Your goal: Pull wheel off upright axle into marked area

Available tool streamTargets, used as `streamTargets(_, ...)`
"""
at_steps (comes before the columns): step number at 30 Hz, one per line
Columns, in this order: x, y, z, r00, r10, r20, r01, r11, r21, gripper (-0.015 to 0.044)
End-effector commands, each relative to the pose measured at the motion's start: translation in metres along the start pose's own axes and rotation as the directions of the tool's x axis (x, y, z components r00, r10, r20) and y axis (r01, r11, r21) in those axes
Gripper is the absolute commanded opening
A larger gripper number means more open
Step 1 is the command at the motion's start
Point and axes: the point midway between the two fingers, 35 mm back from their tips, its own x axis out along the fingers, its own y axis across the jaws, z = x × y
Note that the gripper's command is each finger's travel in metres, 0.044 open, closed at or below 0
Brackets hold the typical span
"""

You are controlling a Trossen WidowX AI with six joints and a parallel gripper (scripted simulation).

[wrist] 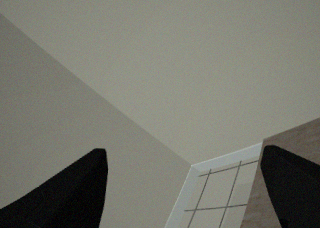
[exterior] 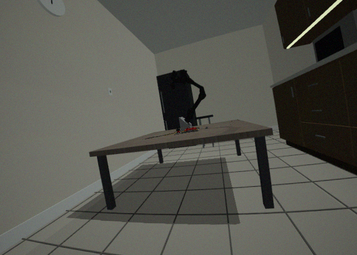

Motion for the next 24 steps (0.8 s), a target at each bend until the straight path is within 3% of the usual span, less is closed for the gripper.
streamTargets(1, 0.028, -0.035, -0.039, 0.981, -0.135, -0.136, 0.129, 0.99, -0.052, 0.03)
streamTargets(7, 0.049, -0.079, -0.089, 0.906, -0.3, -0.298, 0.271, 0.953, -0.138, 0.03)
streamTargets(13, 0.058, -0.126, -0.14, 0.774, -0.458, -0.438, 0.39, 0.889, -0.241, 0.03)
streamTargets(24, 0.042, -0.213, -0.227, 0.394, -0.686, -0.612, 0.543, 0.711, -0.447, 0.03)
